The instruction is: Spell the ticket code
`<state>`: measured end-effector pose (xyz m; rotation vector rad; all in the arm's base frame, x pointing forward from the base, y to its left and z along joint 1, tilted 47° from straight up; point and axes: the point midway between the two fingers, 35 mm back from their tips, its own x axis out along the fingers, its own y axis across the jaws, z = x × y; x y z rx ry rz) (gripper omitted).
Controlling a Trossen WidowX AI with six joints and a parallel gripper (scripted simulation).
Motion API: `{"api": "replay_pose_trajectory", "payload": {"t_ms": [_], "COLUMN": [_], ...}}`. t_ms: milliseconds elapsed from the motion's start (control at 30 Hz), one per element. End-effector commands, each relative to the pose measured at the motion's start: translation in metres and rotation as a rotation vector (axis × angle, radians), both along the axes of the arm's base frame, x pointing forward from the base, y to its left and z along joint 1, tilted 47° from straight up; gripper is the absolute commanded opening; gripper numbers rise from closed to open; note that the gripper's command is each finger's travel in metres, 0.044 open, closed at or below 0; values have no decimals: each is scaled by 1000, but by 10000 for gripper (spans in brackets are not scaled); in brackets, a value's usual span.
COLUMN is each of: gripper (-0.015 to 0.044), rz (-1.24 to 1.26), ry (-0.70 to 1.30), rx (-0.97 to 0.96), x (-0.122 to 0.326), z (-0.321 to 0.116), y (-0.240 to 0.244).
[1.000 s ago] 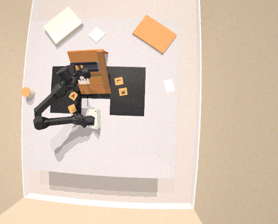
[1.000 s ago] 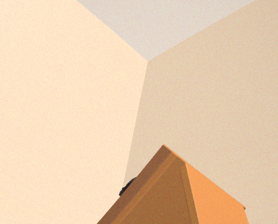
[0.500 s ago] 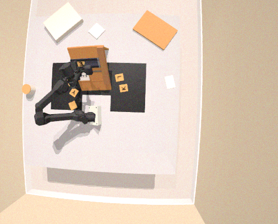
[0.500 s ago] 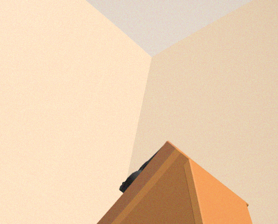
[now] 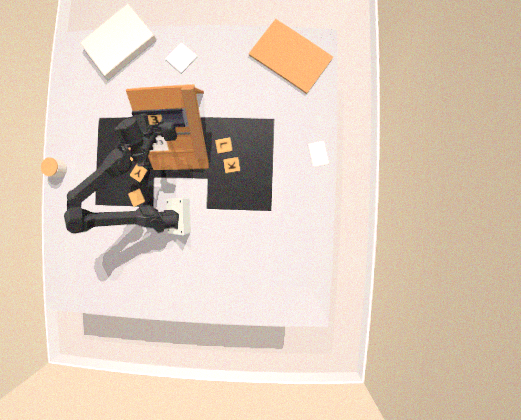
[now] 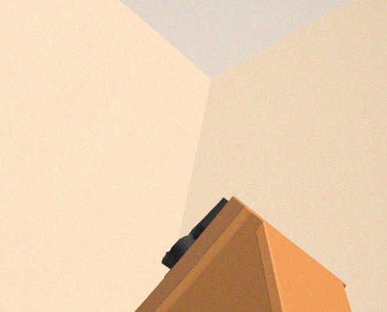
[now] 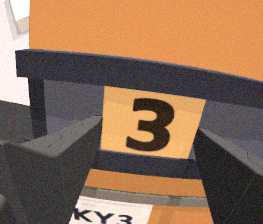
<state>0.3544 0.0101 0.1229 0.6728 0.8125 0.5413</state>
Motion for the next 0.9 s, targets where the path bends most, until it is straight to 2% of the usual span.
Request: {"api": "replay_pose_trajectory", "payload": {"t_ms": [0, 867], "gripper": [0, 0], "rz": [4, 4], "ry": [3, 3], "rx": [2, 1], "x": [1, 6], "z": [-3, -14], "y": [-1, -14]}}
